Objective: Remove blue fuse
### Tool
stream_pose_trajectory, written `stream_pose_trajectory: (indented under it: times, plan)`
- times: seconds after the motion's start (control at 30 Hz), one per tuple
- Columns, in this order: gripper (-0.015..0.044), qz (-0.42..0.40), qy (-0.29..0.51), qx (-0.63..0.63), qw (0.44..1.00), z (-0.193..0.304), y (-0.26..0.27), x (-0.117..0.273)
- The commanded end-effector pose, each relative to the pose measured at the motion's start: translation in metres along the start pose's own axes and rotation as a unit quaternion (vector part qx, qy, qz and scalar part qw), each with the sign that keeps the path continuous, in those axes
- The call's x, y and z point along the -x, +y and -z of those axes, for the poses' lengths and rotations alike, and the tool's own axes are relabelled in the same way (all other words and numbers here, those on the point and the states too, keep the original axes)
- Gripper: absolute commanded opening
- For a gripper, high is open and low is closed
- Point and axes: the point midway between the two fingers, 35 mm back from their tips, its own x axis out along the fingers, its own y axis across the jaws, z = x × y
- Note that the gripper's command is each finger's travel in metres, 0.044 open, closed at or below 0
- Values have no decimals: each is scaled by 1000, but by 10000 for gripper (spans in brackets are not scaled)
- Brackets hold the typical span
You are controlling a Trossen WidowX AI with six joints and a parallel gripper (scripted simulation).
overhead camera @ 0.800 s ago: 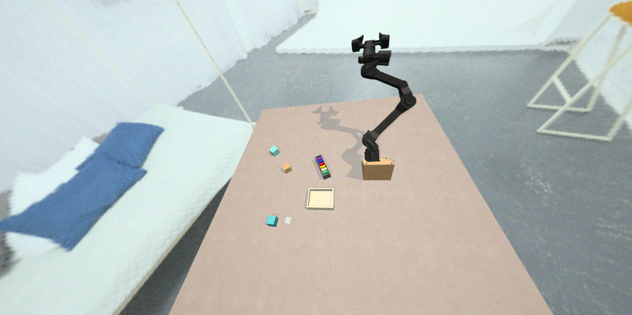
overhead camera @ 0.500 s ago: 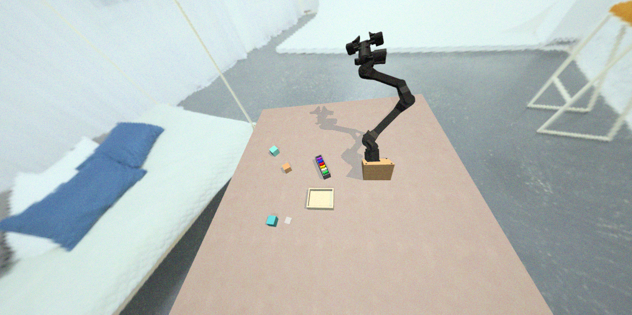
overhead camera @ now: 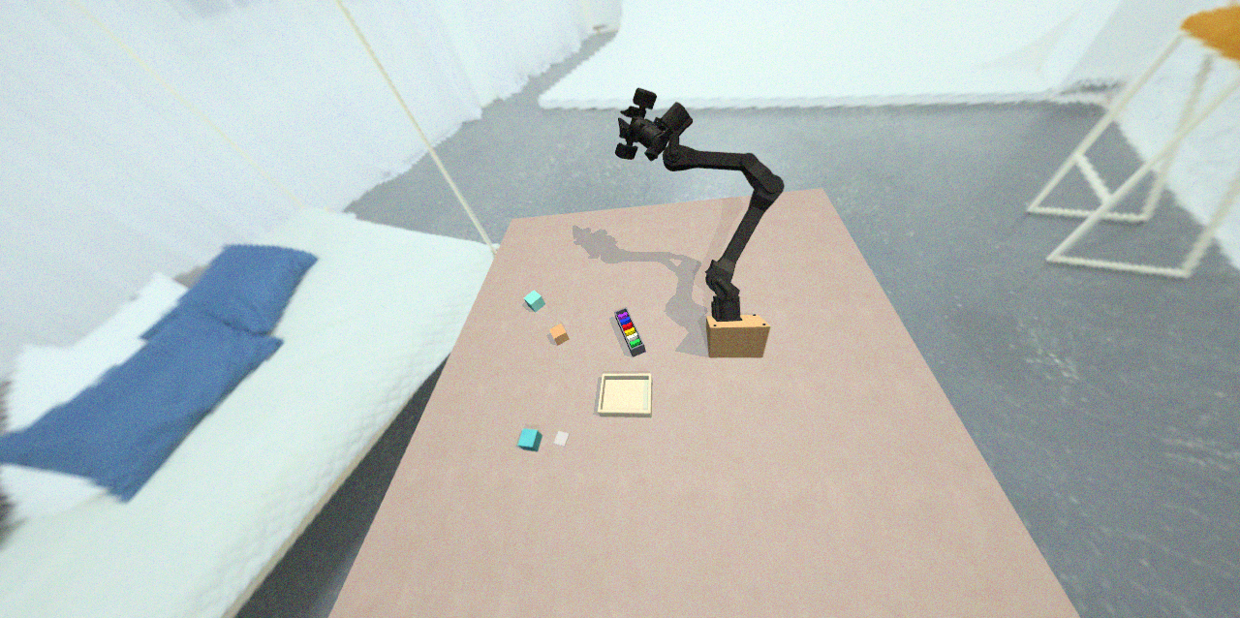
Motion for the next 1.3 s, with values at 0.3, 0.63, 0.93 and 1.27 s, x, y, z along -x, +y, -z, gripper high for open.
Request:
stream_pose_trajectory:
  times: [0.3,0.63,0.93,1.27]
  plan:
    - [74,185,203,288,918,111,-152,39]
    - [74,301,394,507,705,158,-284,128]
    - [74,331,570,655,370,143,-373,243]
    - [74,259,693,664,-108,71,-401,347]
